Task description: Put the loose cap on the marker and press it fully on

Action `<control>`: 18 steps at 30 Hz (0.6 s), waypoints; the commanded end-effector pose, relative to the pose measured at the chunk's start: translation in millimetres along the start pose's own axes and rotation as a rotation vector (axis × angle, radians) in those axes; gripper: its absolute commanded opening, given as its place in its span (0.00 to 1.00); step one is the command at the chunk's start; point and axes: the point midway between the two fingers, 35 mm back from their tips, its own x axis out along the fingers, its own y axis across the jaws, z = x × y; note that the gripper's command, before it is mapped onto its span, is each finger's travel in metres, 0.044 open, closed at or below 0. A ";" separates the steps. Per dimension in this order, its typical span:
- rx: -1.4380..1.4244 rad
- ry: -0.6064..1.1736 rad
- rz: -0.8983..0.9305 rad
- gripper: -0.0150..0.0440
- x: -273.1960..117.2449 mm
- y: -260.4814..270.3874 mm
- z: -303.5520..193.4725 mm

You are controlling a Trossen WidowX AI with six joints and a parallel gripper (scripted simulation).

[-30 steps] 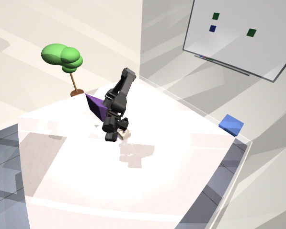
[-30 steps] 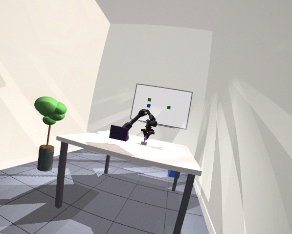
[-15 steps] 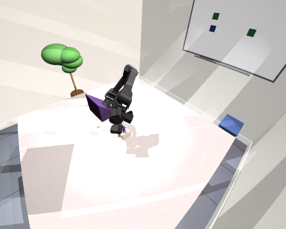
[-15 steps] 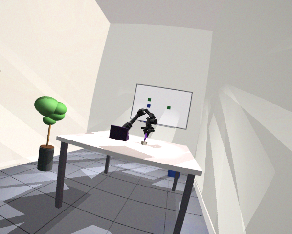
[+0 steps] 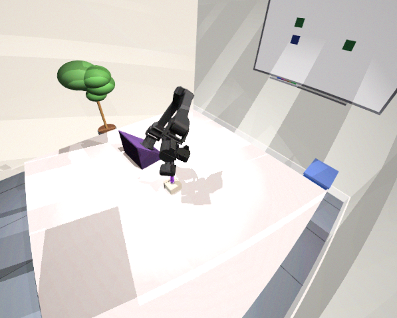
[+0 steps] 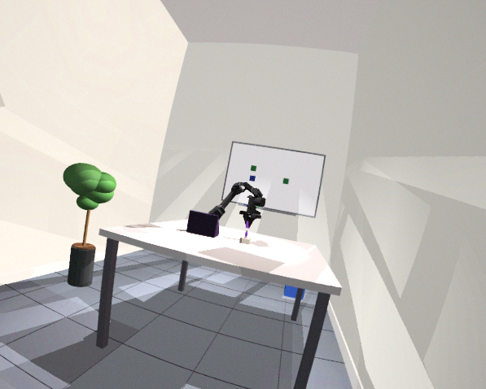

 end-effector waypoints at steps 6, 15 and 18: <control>0.007 -0.003 0.004 0.25 5.7 3.9 1.1; 0.007 -0.003 0.004 0.25 17.7 3.2 1.5; 0.007 -0.004 0.004 0.25 22.7 3.0 1.6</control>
